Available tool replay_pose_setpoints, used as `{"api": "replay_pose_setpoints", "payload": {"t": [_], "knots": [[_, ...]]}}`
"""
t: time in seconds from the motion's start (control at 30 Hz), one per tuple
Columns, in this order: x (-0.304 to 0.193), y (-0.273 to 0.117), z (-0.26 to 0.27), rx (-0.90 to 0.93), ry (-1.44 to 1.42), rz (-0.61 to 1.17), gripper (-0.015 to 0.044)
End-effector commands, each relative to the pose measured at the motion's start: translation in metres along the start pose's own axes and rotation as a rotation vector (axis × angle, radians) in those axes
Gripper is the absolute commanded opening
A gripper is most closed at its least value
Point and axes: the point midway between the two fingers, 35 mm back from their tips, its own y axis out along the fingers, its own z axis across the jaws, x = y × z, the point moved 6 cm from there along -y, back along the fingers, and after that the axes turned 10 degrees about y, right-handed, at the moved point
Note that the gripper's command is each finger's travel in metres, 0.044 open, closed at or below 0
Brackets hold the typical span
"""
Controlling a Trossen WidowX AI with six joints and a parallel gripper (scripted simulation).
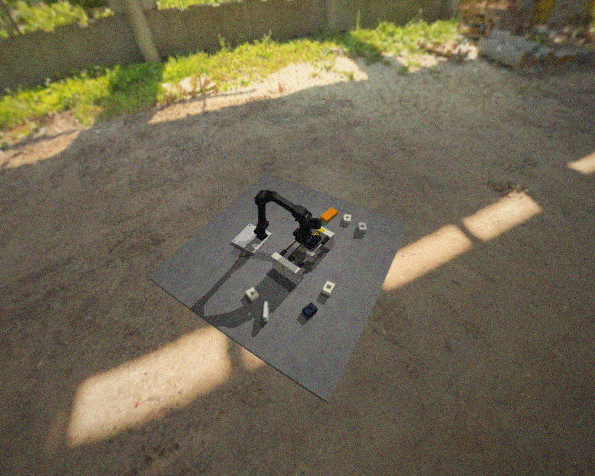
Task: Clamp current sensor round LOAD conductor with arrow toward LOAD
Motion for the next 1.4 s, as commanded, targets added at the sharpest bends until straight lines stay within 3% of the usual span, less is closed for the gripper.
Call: {"api": "replay_pose_setpoints", "payload": {"t": [0.0, 0.53, 0.8, 1.37], "knots": [[-0.0001, 0.0001, 0.0002, 0.002, 0.0, 0.001, 0.0321], [-0.0001, 0.0001, 0.0002, 0.002, 0.0, 0.001, 0.0214], [-0.0003, -0.0003, -0.0005, 0.004, -0.001, 0.002, 0.0004], [-0.0006, -0.0011, 0.0008, -0.088, -0.001, -0.013, 0.0]]}}
